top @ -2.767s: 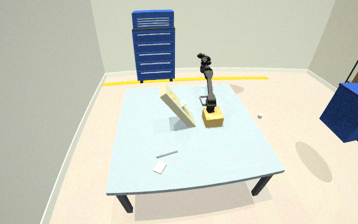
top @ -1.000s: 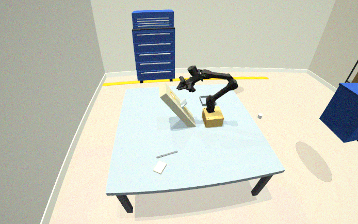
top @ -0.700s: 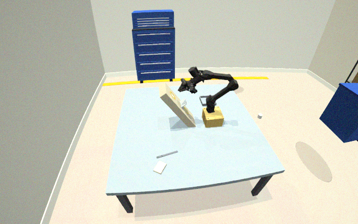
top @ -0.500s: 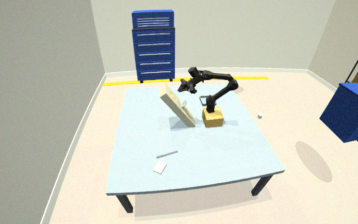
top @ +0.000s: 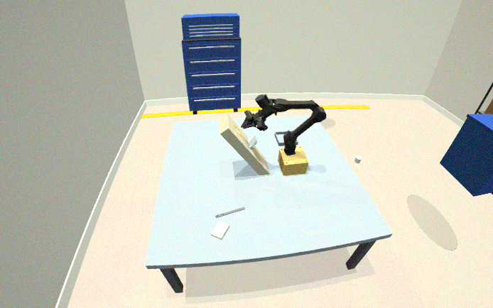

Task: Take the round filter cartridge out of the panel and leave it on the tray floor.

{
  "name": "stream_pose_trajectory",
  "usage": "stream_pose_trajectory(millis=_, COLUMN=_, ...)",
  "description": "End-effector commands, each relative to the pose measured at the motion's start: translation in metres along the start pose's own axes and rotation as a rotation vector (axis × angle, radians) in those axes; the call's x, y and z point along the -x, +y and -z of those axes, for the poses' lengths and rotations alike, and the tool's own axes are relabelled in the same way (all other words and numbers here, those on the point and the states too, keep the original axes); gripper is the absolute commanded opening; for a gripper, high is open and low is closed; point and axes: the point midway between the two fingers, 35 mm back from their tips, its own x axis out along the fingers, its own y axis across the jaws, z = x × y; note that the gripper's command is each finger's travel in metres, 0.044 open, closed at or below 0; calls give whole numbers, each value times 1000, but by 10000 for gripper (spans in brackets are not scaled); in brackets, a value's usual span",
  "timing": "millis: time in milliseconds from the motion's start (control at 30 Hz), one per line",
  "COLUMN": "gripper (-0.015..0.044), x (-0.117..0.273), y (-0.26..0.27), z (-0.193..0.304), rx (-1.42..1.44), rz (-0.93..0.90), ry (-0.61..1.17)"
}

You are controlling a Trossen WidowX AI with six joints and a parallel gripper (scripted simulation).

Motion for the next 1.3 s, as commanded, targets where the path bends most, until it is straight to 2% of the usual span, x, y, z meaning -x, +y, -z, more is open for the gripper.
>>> stream_pose_trajectory(millis=0, gripper=114, x=-7, y=1, z=0, rx=-4, rz=-3, ry=1)
stream_pose_trajectory(millis=467, gripper=114, x=-28, y=2, z=-2, rx=-4, rz=-1, ry=2)
stream_pose_trajectory(millis=1267, gripper=114, x=-28, y=1, z=-1, rx=-4, rz=-1, ry=2)
